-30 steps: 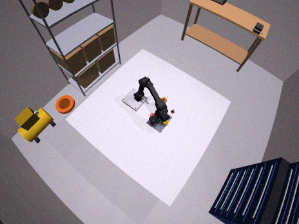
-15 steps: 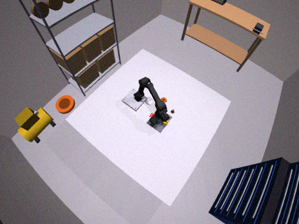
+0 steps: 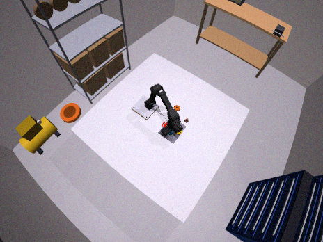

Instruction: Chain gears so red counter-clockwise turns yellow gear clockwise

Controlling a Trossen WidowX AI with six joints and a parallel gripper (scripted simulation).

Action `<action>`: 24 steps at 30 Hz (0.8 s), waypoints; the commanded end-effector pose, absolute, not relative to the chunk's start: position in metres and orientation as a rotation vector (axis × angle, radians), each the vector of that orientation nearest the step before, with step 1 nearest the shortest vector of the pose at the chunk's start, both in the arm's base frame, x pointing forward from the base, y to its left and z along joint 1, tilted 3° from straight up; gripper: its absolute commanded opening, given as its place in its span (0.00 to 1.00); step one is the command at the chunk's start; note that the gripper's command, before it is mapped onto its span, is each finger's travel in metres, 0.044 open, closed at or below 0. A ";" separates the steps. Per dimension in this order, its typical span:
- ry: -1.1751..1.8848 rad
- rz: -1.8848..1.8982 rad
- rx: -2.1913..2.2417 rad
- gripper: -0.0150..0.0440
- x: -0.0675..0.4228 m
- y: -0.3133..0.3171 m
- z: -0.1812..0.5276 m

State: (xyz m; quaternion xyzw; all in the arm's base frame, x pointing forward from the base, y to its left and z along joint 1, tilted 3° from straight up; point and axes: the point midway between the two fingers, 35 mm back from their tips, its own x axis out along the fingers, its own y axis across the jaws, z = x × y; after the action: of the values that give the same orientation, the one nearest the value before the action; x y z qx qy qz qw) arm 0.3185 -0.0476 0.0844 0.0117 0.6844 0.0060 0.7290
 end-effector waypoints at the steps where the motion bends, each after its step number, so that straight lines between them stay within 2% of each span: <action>1: 1.510 -0.033 0.082 0.25 0.318 -0.046 0.077; 12: 1.507 -0.133 0.188 0.25 0.318 -0.047 0.073; 24: 1.510 0.010 0.037 0.25 0.318 -0.046 0.070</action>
State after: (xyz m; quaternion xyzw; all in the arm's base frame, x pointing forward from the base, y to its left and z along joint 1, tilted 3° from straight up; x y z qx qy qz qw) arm 0.3186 -0.0464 0.0706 0.0377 0.6851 -0.0167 0.7273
